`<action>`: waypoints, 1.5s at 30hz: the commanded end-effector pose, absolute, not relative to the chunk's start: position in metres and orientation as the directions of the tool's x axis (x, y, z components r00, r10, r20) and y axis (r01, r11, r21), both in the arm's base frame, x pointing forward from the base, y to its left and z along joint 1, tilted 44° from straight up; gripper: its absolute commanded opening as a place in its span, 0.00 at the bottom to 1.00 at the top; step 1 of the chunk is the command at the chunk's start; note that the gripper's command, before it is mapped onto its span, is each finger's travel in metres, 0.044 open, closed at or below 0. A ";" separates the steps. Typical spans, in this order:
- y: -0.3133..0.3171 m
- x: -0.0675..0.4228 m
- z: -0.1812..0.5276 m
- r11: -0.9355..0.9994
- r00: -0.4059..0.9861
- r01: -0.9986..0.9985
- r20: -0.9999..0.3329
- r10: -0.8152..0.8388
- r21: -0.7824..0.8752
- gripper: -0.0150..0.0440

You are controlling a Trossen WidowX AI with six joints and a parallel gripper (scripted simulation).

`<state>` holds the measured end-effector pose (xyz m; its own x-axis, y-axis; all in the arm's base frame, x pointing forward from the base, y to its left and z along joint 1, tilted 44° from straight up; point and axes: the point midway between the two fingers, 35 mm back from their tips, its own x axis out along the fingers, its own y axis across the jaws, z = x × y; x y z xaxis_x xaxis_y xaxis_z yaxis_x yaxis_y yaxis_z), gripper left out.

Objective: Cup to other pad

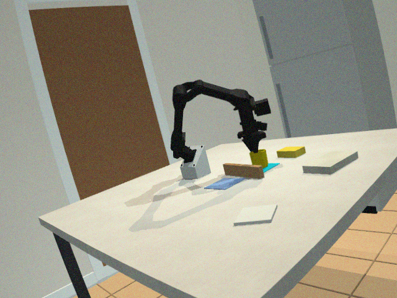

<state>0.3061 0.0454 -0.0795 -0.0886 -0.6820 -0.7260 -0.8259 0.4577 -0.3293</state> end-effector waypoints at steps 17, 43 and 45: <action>0.070 0.306 -0.053 0.458 -0.082 -0.824 -0.730 -0.678 -0.333 0.50; 0.105 0.309 -0.016 0.458 -0.083 -0.825 -0.731 -0.678 -0.331 1.00; 0.109 0.308 -0.011 0.459 -0.083 -0.824 -0.731 -0.677 -0.332 1.00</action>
<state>0.3065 0.0990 -0.0220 -0.0883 -0.6847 -0.7235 -0.8306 0.4515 -0.3259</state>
